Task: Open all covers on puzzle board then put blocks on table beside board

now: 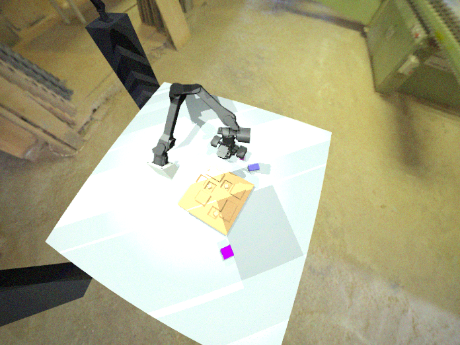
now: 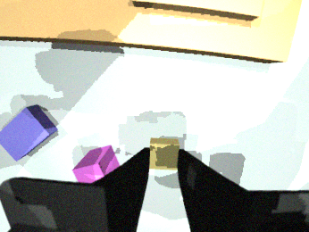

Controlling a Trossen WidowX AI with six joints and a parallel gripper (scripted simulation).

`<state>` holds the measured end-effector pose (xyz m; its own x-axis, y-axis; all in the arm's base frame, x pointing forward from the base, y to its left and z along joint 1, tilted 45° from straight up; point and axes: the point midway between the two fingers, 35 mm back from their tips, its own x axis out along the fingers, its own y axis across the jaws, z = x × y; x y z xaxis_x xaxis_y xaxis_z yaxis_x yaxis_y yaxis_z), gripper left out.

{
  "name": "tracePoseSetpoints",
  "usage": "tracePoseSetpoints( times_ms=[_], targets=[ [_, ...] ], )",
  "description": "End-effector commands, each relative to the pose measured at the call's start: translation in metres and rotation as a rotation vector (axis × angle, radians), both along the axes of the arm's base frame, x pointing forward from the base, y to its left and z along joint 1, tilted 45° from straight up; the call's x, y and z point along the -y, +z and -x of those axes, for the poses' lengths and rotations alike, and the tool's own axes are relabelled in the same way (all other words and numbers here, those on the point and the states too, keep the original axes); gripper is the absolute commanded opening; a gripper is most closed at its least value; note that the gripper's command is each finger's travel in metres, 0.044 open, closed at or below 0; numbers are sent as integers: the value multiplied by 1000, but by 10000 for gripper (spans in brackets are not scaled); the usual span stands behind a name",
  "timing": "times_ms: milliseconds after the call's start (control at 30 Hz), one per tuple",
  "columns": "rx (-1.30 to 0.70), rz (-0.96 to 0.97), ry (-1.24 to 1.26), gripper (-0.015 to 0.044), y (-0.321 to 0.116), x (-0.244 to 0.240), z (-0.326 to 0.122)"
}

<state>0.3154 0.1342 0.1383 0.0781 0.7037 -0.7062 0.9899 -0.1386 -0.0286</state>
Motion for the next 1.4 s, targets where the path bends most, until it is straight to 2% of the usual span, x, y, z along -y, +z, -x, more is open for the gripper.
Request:
tracePoseSetpoints(
  times_ms=[0, 1067, 1367],
  targets=[
    [-14, 3, -2, 80, -9, -6, 2],
    [-14, -5, -3, 80, -35, -35, 4],
    [-4, -9, 1, 316, -32, -34, 2]
  ],
)
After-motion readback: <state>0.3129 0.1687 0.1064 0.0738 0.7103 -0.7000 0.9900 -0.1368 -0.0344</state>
